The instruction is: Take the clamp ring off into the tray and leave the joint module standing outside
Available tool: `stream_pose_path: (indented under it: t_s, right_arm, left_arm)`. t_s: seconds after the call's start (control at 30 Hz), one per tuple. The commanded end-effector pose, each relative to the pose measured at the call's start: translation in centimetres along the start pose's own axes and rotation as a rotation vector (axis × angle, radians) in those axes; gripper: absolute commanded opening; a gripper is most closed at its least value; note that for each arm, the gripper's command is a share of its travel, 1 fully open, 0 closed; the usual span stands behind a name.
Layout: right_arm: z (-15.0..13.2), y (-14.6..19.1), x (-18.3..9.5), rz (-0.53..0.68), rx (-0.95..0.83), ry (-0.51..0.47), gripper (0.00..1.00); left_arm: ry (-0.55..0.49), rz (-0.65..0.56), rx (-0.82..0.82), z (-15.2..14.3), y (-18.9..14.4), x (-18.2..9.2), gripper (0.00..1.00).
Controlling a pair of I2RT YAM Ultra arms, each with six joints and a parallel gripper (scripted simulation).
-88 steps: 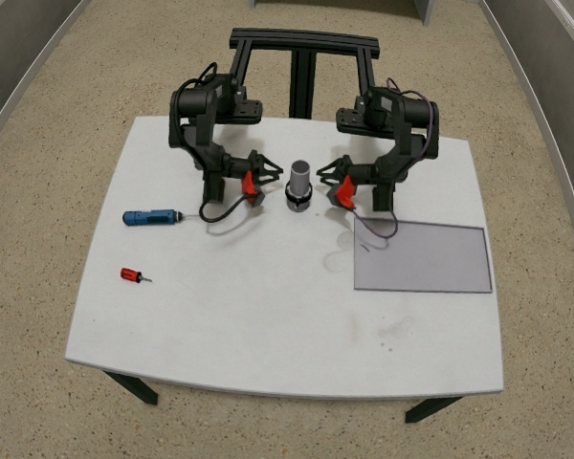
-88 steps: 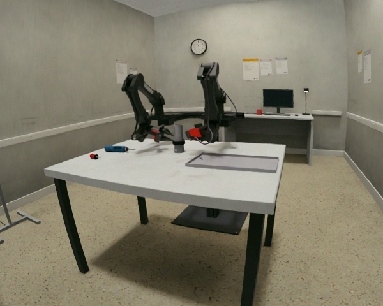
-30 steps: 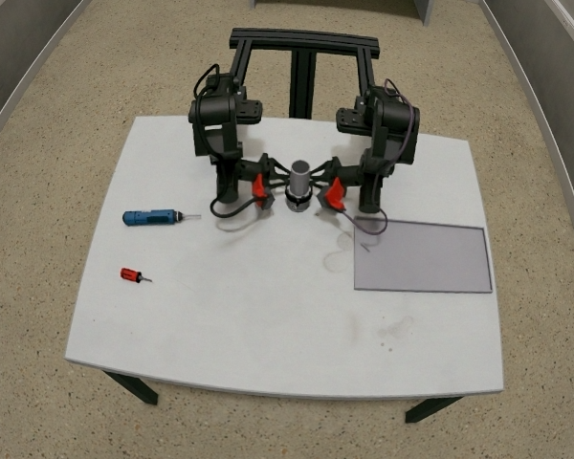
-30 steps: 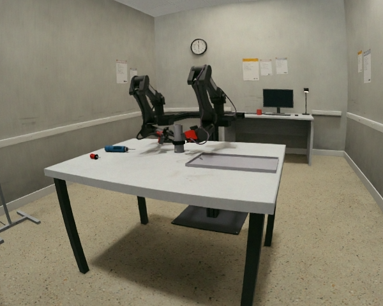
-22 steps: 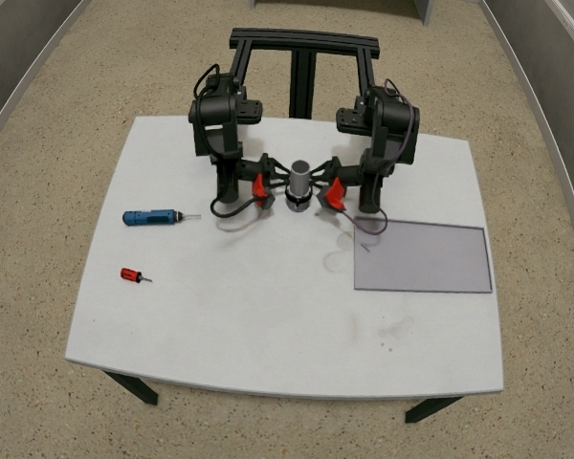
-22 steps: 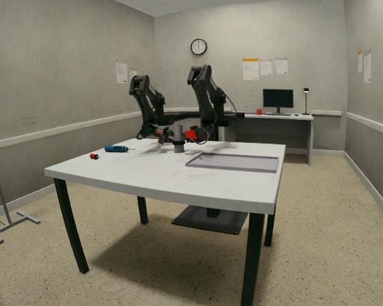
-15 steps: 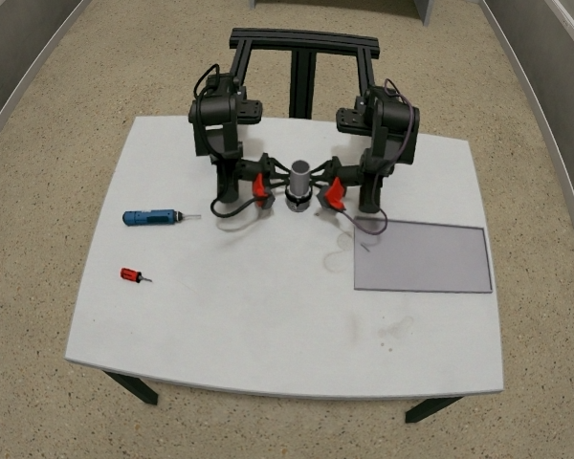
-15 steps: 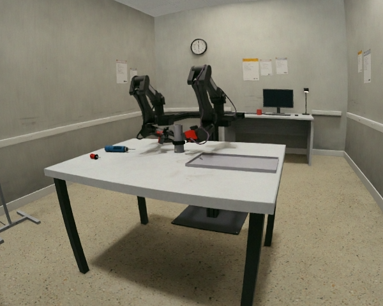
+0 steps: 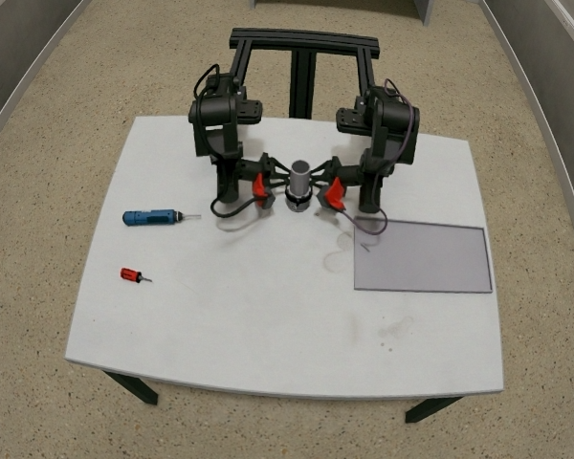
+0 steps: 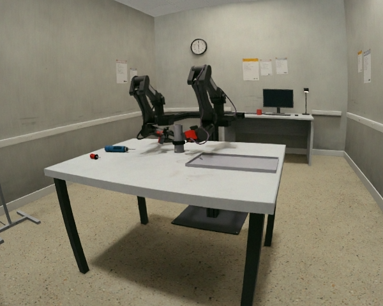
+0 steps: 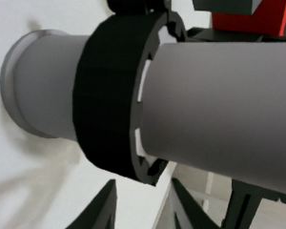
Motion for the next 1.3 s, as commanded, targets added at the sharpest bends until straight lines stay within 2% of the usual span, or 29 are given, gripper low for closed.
stream_pose_path:
  t_s: [0.0,1.27]
  right_arm:
    - [-1.14,0.90,0.10,0.033,-0.012,0.022,0.30]
    - [-1.28,1.17,0.02,0.035,0.002,0.034,0.30]
  left_arm:
    - [0.015,-0.030,-0.004,-1.14,-0.78,0.21,0.30]
    - [0.031,-0.037,-0.031,-1.65,-0.91,0.24,0.30]
Point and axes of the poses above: on each arm, the point where the finger pads meet when closed, its own x axis out along the fingers, its own y axis across the jaws, z = x × y, the point moved 5 cm from there along -x, back along the fingers, and after that the axes turned 1 degree about x, right-handed, at the moved point
